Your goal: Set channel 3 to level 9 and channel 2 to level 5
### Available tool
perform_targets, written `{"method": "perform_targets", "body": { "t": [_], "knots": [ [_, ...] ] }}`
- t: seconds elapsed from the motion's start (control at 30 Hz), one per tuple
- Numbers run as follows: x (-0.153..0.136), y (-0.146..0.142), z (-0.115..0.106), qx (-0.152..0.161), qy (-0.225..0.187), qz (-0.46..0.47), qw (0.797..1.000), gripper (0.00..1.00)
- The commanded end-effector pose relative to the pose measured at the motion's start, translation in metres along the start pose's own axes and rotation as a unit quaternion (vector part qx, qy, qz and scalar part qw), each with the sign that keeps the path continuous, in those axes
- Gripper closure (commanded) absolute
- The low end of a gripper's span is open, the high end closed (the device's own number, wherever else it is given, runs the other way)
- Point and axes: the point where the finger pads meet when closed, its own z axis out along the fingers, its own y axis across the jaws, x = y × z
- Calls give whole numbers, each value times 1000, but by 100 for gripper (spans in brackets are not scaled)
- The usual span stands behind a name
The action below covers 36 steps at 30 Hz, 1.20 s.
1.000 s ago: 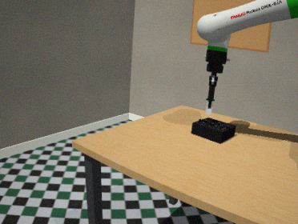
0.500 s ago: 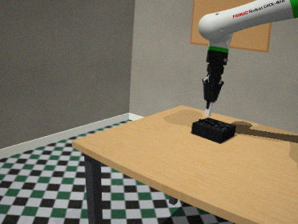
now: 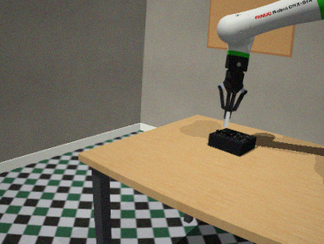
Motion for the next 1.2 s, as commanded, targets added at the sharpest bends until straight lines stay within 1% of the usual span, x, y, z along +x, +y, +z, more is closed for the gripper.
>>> {"method": "perform_targets", "body": {
  "t": [0.0, 0.03, 0.13, 0.33, 1.17],
  "knots": [
    [0, 0, 0, -9, 18, 92, 996, 100],
    [0, 0, 0, -11, 23, 158, 987, 100],
    [0, 0, 0, -14, 29, 215, 976, 100],
    [0, 0, 0, -24, 50, 328, 943, 100],
    [0, 0, 0, -24, 50, 328, 943, 100]
  ]
}}
